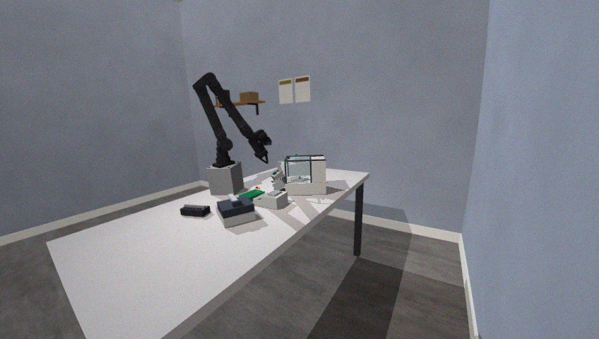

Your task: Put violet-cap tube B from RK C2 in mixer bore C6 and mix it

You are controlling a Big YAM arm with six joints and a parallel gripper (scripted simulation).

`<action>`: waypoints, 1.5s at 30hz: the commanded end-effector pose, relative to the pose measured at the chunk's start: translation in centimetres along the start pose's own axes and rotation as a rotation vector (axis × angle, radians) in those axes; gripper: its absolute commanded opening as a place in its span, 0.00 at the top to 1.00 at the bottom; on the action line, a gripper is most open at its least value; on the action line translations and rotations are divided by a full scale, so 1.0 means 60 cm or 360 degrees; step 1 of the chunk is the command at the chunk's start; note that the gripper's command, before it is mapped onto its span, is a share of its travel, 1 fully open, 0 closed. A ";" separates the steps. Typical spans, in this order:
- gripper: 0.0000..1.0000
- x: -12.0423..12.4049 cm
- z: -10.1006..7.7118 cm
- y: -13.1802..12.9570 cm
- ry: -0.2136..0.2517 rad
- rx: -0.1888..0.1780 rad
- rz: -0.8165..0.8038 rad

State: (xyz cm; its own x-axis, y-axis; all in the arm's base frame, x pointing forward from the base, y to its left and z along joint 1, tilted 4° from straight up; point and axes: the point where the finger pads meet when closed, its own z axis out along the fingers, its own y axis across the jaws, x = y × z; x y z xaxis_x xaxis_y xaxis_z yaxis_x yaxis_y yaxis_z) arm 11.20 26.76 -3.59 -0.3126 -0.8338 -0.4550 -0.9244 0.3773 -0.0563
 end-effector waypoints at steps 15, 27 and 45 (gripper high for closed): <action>1.00 -0.050 -0.007 0.007 -0.0089 -0.0005 0.0009; 1.00 -0.050 -0.007 0.007 -0.0089 -0.0005 0.0008; 1.00 -0.050 -0.007 0.007 -0.0089 -0.0005 0.0008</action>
State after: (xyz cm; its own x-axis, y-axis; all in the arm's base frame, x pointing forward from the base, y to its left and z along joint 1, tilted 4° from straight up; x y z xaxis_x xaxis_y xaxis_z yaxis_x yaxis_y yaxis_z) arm 11.19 26.66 -3.63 -0.3159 -0.8345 -0.4516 -0.9232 0.3801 -0.0564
